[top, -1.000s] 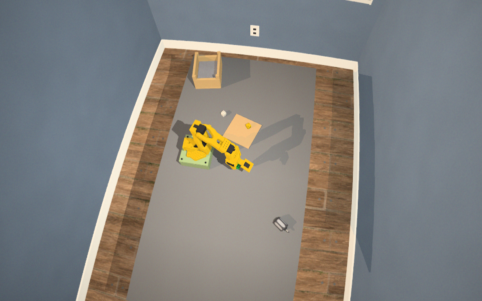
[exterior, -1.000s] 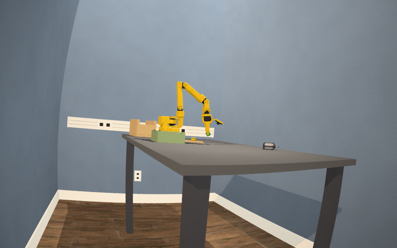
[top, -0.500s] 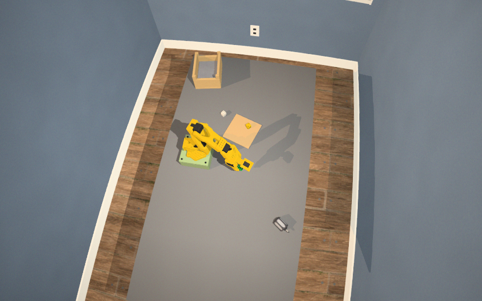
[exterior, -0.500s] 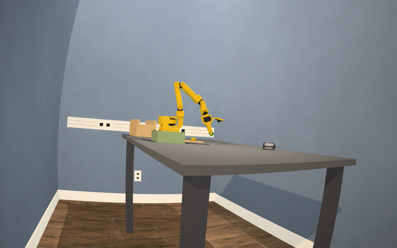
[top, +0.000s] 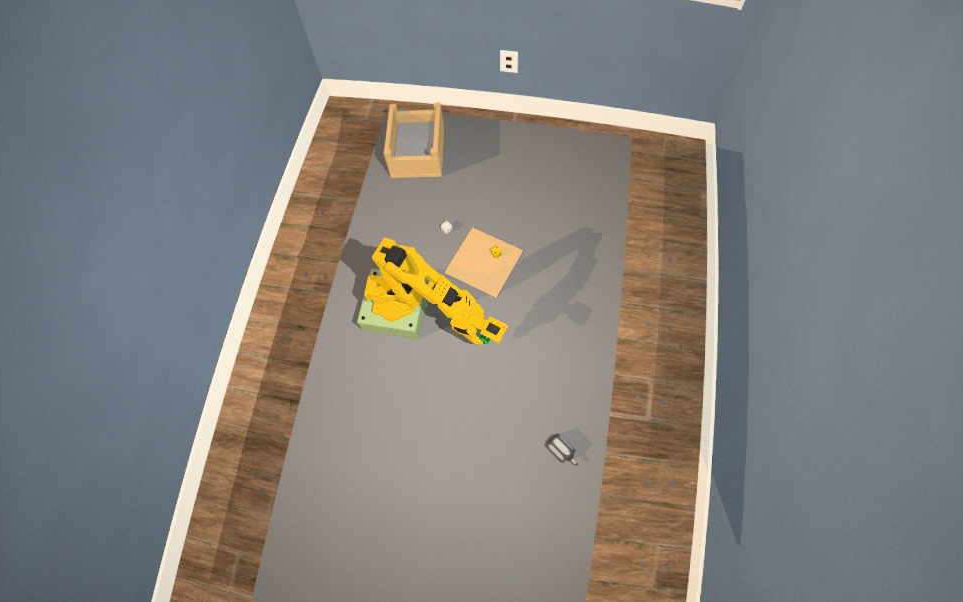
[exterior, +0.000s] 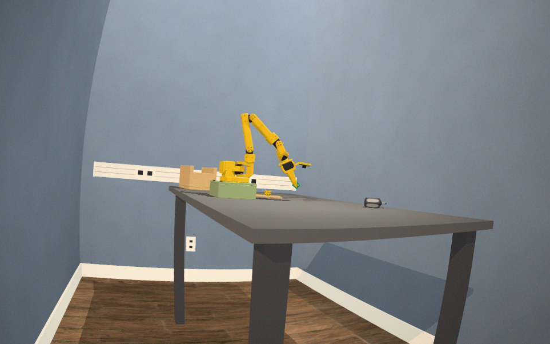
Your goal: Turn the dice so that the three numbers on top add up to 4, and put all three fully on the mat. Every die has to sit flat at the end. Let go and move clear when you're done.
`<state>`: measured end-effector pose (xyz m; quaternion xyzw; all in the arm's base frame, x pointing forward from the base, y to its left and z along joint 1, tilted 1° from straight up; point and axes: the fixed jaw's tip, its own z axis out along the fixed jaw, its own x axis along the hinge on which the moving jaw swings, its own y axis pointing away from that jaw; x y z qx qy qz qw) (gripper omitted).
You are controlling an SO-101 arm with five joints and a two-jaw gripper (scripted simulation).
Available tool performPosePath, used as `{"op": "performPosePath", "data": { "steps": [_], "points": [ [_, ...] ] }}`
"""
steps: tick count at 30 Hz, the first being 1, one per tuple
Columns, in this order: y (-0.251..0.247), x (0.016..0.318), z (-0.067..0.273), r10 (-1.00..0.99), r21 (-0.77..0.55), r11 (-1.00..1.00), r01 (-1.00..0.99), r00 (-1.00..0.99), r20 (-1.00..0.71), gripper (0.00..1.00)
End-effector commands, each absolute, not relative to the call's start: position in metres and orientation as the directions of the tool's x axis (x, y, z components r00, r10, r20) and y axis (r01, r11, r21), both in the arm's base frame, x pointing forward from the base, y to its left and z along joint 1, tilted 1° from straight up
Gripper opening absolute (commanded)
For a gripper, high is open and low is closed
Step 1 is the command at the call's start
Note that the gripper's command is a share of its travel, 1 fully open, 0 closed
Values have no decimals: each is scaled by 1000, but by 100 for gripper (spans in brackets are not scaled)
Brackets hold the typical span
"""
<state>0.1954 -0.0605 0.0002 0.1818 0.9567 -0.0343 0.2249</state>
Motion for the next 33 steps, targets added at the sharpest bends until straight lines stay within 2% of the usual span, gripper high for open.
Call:
{"op": "performPosePath", "data": {
  "steps": [1, 13, 33],
  "points": [
    [-65, 200, -4, 317, 13, 932, 363, -796, -516, 0],
    [-71, 211, -2, 278, 13, 931, 365, -684, -674, 0],
    [-74, 217, -2, 261, 13, 931, 366, -638, -724, 0]
  ]
}}
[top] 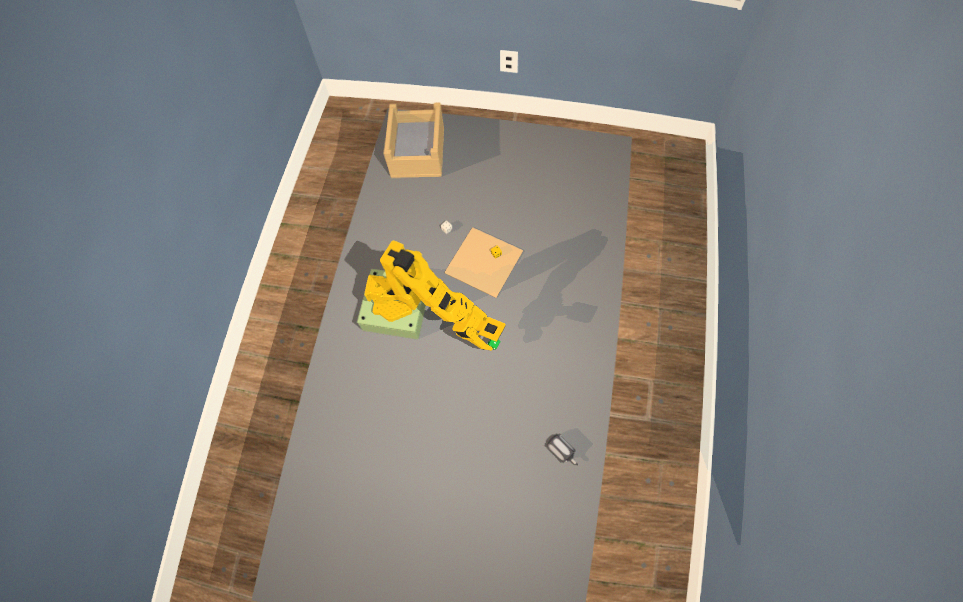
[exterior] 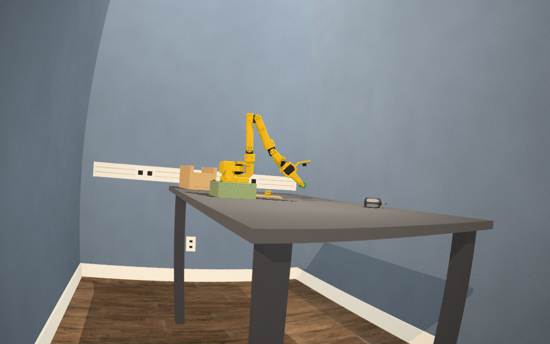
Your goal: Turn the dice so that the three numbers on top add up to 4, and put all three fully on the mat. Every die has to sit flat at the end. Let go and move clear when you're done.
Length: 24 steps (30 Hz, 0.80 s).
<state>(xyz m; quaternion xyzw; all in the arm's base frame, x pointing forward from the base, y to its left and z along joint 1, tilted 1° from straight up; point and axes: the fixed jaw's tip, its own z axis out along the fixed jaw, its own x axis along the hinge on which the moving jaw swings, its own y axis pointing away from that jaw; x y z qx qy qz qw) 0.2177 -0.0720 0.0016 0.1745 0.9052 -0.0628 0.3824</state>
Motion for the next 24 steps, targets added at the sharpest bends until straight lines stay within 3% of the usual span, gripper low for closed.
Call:
{"op": "performPosePath", "data": {
  "steps": [1, 24],
  "points": [
    [-75, 219, -2, 258, 13, 931, 366, -631, -732, 0],
    [-85, 237, -4, 178, 11, 929, 370, -421, -889, 0]
  ]
}}
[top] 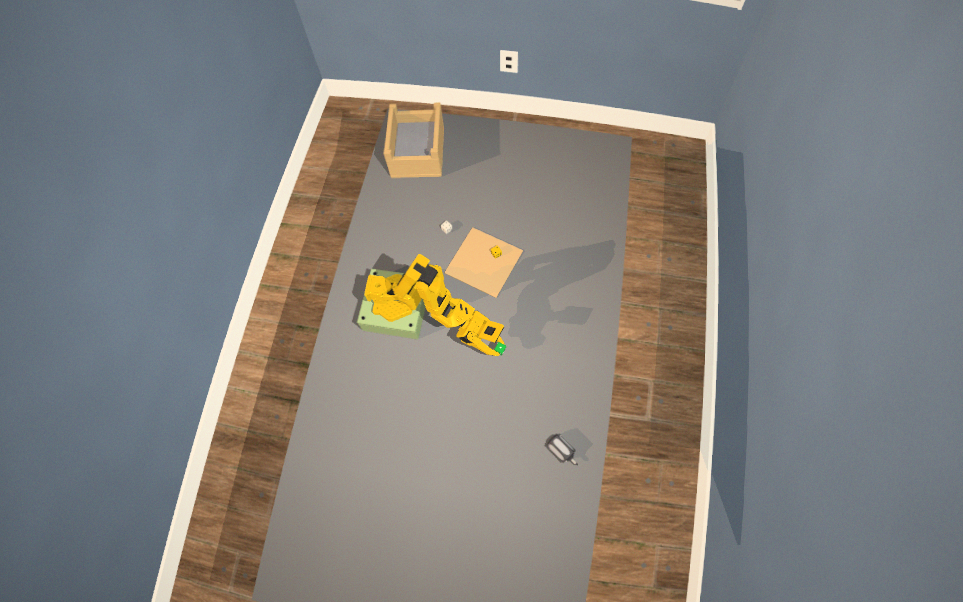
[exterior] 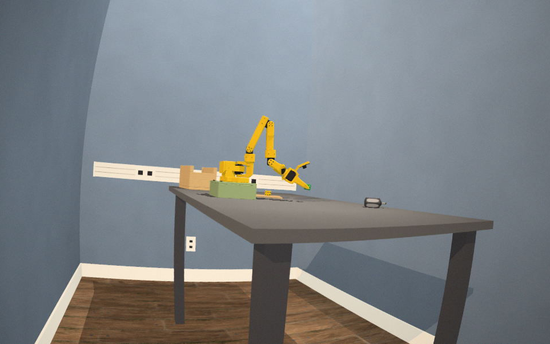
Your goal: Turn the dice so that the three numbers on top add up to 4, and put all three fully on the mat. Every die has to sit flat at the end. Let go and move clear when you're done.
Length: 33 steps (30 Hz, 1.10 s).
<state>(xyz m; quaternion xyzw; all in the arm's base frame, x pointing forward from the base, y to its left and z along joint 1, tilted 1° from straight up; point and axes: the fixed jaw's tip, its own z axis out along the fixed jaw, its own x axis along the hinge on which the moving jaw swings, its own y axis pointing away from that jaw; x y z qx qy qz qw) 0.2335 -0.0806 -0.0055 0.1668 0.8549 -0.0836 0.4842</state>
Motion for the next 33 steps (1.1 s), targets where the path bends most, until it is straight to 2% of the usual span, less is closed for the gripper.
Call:
{"op": "performPosePath", "data": {
  "steps": [1, 33],
  "points": [
    [-85, 237, -4, 174, 11, 929, 370, -412, -894, 0],
    [-90, 237, 1, 136, -11, 925, 380, -357, -924, 0]
  ]
}}
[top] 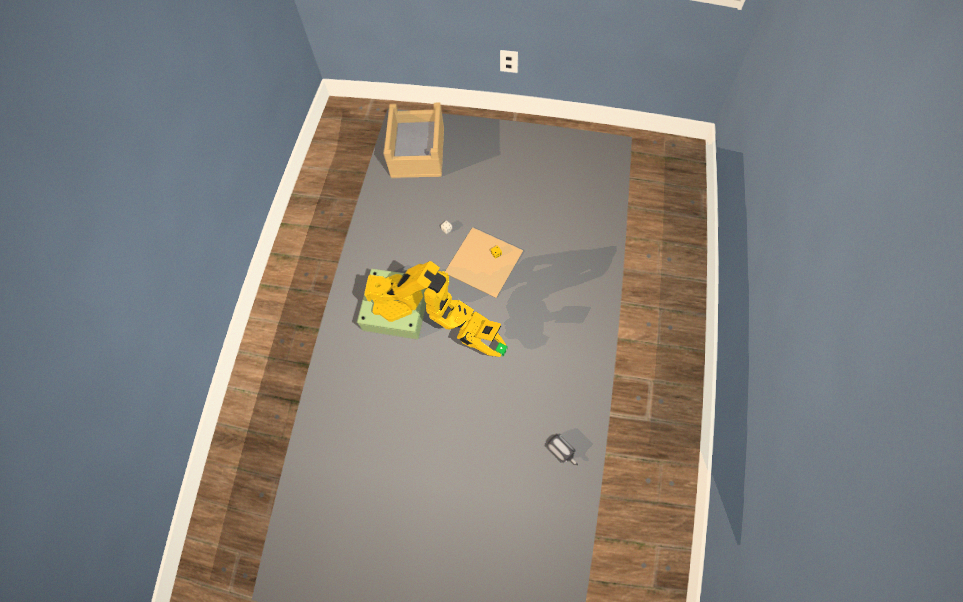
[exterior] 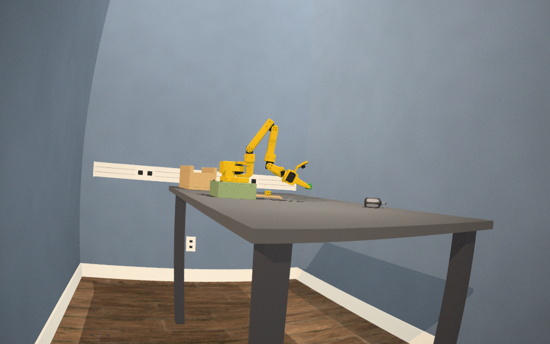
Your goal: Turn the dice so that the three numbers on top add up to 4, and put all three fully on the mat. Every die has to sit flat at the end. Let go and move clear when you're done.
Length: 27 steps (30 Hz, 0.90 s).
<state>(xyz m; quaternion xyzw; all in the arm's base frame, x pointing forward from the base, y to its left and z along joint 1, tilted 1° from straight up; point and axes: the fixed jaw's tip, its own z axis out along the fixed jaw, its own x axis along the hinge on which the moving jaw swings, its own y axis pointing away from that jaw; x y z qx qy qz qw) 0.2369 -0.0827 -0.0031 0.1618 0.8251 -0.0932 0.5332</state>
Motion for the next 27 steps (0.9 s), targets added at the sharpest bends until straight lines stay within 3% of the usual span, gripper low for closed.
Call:
{"op": "performPosePath", "data": {
  "steps": [1, 27],
  "points": [
    [-90, 237, 1, 136, -11, 925, 380, -357, -924, 0],
    [-90, 237, -5, 136, -11, 925, 380, -357, -924, 0]
  ]
}}
